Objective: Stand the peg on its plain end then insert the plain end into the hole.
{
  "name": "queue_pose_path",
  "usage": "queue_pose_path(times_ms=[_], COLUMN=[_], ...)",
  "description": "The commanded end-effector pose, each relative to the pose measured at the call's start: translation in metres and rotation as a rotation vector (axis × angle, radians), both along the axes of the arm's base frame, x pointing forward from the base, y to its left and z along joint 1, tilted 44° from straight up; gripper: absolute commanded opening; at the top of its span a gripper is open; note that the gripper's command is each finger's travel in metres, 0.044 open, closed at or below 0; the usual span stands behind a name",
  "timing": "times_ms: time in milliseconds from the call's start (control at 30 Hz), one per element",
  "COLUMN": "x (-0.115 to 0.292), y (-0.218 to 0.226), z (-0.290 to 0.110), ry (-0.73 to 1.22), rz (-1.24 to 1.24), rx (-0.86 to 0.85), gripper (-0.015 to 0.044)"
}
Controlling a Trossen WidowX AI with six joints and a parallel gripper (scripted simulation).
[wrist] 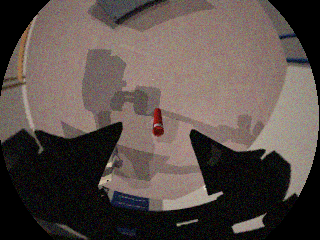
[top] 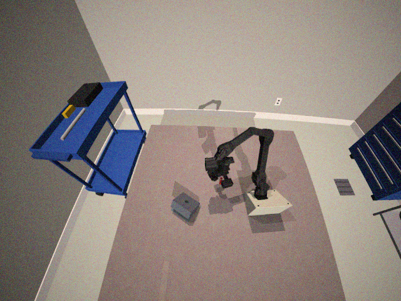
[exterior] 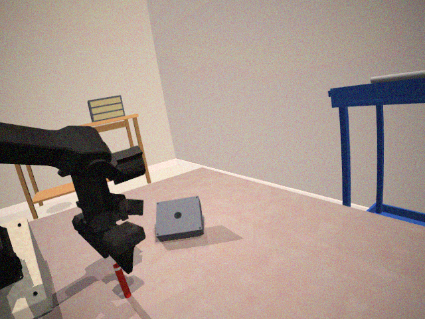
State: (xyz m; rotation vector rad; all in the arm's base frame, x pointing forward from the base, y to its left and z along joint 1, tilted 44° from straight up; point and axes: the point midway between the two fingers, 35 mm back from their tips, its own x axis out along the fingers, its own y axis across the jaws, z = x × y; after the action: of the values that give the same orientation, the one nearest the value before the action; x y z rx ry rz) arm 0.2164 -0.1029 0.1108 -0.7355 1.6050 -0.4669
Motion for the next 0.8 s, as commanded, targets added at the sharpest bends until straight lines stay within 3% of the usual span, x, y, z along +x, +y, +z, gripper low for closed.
queue_pose_path(times_ms=[0, 767], x=[-0.001, -0.005], y=[-0.005, -0.030], z=[-0.005, -0.028], ry=[0.005, 0.005], rz=[0.003, 0.002], rx=[-0.004, -0.011], gripper=[0.0440, 0.0440])
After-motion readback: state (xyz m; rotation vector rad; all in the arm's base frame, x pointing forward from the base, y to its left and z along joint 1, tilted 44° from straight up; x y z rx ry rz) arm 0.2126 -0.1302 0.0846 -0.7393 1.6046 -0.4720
